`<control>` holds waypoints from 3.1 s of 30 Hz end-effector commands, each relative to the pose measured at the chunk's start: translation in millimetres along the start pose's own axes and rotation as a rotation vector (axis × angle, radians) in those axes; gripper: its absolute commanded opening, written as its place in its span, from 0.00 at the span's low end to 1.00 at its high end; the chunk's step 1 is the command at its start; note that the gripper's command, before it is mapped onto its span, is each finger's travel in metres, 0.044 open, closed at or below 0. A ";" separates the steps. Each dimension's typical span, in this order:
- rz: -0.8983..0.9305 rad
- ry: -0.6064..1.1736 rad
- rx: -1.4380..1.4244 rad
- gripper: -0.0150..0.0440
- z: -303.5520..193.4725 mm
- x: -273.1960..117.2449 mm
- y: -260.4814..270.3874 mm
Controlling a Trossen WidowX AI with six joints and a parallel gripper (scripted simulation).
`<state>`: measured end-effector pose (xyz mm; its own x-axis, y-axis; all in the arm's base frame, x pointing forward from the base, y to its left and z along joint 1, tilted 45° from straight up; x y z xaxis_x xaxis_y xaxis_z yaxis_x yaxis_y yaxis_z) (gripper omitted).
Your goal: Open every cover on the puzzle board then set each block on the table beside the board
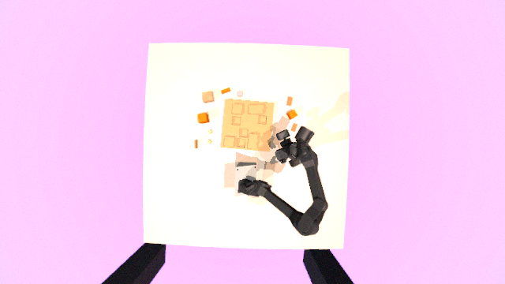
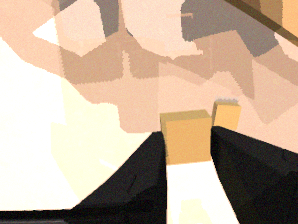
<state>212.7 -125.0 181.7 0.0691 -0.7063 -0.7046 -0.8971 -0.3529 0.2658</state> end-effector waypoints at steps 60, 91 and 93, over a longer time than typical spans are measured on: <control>0.005 0.007 -0.006 0.48 2.3 83.8 5.3; 0.005 -0.007 -0.002 1.00 3.0 30.8 2.6; 0.005 -0.007 -0.004 1.00 3.3 24.3 3.1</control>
<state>210.4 -147.0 154.5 0.0597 -0.6984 -0.7132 -0.8935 -0.3559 0.2737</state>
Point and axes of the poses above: the point midway between the two fingers, 35 mm back from their tips, its own x axis out along the fingers, its own y axis across the jaws, z = x × y, the point moved 6 cm from there along -x, back along the fingers, and after that the axes turned 4 degrees about x, right-handed, at the moved point
